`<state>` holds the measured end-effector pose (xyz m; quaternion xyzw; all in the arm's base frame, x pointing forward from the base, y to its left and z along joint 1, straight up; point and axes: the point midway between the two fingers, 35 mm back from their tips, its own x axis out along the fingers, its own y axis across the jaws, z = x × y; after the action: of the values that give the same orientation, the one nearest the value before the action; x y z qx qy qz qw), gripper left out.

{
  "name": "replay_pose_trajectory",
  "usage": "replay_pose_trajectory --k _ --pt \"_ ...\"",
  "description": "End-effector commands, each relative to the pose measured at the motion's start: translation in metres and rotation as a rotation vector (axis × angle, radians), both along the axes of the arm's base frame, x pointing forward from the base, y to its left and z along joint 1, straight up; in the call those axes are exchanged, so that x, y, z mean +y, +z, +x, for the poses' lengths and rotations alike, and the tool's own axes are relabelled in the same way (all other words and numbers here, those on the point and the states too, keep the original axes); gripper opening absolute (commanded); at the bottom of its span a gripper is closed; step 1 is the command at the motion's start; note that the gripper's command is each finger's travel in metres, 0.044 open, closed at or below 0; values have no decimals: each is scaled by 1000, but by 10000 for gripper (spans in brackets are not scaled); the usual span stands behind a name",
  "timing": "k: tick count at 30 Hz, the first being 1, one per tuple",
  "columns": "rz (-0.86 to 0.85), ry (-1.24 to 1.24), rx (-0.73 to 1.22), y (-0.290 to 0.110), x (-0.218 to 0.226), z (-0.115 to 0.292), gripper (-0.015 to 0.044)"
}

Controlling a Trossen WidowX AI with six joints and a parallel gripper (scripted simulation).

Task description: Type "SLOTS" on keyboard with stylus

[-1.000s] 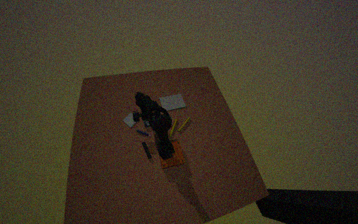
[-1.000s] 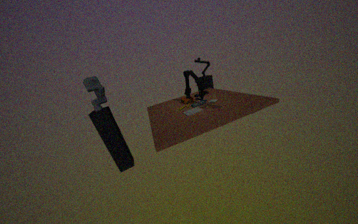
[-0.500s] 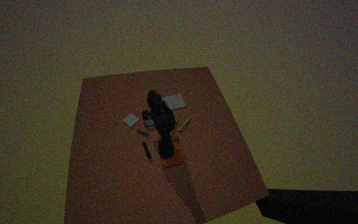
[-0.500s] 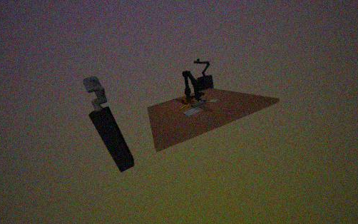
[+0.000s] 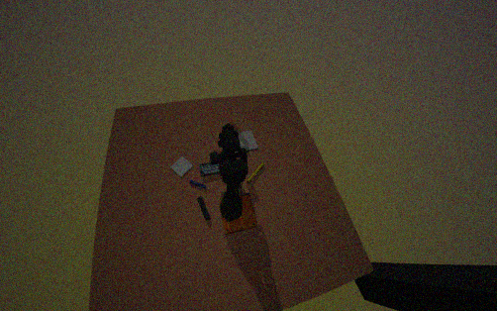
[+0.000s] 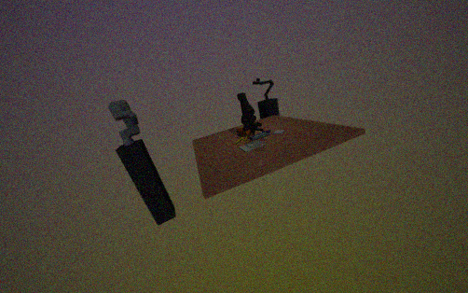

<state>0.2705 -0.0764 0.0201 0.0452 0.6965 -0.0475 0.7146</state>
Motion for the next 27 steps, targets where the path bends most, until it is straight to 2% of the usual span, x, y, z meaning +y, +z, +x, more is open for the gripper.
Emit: replay_pose_trajectory --k 1,6,11,21,27 --pt "-1 13 1 0 -2 0 0" --pt "-1 13 1 0 0 -2 0" --pt "2 13 3 -1 28 -27 0" --pt "2 14 3 -1 29 -26 0" --pt "5 16 4 -1 87 -18 0"
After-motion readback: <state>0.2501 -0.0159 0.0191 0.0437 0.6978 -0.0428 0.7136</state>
